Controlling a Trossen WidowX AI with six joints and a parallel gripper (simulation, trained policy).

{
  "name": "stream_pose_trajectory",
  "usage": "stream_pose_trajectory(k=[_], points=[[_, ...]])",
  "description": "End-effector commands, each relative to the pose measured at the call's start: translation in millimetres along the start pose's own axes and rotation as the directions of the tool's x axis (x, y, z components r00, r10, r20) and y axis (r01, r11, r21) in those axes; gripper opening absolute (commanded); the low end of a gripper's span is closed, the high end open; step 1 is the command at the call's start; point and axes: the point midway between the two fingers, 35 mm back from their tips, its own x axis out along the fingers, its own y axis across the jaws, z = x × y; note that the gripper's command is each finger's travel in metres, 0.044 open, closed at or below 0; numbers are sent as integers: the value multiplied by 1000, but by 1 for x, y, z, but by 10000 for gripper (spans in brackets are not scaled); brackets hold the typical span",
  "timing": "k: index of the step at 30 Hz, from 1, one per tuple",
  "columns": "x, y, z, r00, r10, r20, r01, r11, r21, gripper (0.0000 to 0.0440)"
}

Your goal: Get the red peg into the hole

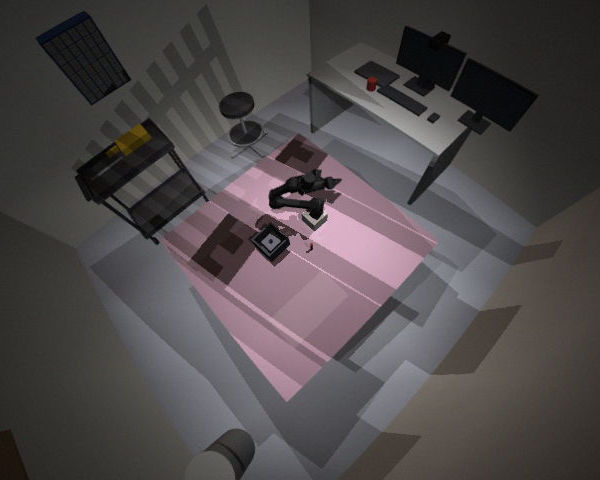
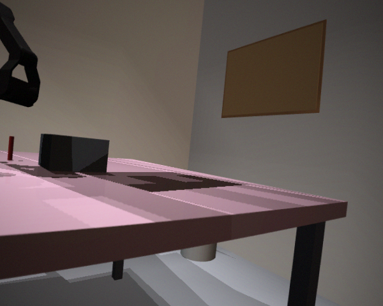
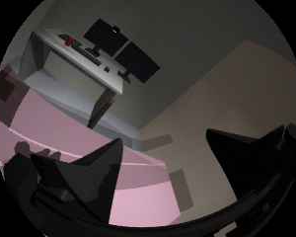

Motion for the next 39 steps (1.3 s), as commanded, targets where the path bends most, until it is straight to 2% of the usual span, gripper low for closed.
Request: stream_pose_trajectory(k=[1,4,12,19,28,39], points=[[0,-5,-1,1000,-20,-19,20,1000,14,414],[1,-19,-6,994,-65,-84,71,994,80,440],[4,-43,-28,959,-121,-258,191,945,265,440],[4,-59,-49,904,-143,-403,315,860,402,440],[-2,-75,-80,808,-140,-572,492,694,525,440],[-17,-88,-118,665,-95,-741,701,424,574,440]])
